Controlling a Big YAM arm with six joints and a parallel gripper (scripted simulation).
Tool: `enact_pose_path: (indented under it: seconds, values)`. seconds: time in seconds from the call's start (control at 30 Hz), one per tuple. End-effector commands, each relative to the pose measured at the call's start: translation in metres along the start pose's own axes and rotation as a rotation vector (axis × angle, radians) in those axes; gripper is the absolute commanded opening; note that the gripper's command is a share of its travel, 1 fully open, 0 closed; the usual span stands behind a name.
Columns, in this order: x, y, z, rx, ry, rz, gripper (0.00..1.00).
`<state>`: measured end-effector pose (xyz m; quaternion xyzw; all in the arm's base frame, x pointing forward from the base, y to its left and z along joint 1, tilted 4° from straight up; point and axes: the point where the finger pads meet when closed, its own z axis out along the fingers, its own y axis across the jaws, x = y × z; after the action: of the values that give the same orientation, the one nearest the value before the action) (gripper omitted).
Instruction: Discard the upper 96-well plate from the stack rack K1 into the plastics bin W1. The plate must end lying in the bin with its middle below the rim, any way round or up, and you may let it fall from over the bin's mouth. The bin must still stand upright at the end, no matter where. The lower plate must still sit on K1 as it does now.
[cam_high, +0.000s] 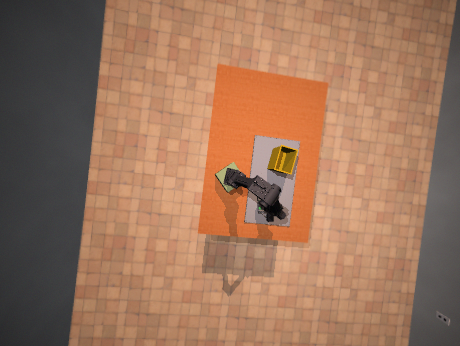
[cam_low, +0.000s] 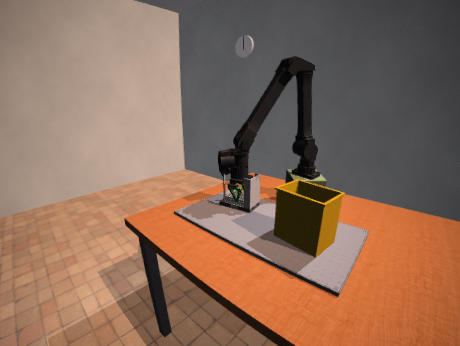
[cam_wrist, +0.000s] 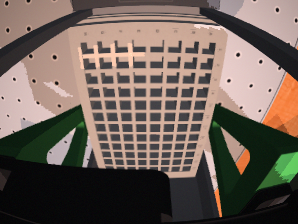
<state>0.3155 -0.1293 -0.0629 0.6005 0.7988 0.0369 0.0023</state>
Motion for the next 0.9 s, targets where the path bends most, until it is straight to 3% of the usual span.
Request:
enact_pose_path:
  seconds: [0.0,0.17,0.37,0.47,0.5,0.57,0.87]
  values:
    - [-0.008,0.011,-0.007,-0.023,-0.024,-0.005,0.00]
    - [-0.008,0.011,-0.007,-0.023,-0.024,-0.005,0.00]
    - [-0.011,0.022,-0.027,-0.040,-0.041,-0.018,0.00]
    - [-0.010,0.022,-0.028,-0.039,-0.040,-0.019,0.00]
    - [-0.005,0.015,-0.023,-0.022,-0.024,-0.017,0.00]
    - [-0.010,0.020,-0.033,-0.039,-0.038,-0.018,0.00]
    - [-0.015,0.020,-0.050,-0.044,-0.041,-0.008,0.00]
